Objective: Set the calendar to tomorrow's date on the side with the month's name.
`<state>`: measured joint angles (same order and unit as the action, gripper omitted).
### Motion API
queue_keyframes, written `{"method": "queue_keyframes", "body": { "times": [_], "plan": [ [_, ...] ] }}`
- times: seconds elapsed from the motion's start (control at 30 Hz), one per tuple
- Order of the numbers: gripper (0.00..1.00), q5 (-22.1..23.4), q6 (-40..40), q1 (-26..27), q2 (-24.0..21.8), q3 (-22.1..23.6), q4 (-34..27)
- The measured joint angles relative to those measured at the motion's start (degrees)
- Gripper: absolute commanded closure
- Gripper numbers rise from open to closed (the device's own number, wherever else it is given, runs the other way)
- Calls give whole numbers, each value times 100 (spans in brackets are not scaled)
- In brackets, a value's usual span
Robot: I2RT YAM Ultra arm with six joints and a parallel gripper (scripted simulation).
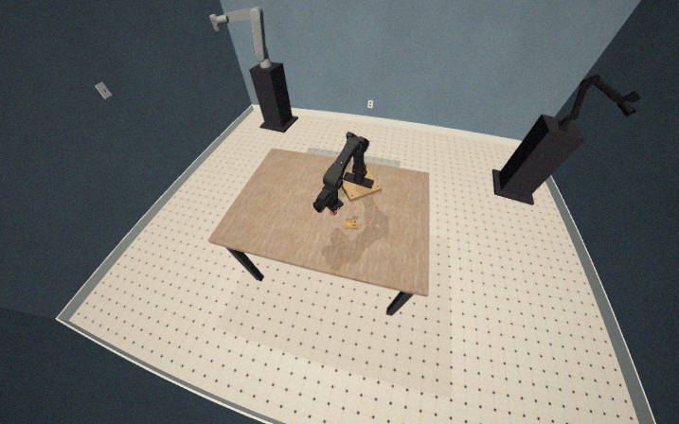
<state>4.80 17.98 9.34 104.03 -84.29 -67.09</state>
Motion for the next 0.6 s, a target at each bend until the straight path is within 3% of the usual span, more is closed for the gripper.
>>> {"method": "queue_keyframes", "body": {
  "times": [0.6],
  "plan": [
    [74, 31, 3042, 367, 142, -133, 0]
  ]
}}
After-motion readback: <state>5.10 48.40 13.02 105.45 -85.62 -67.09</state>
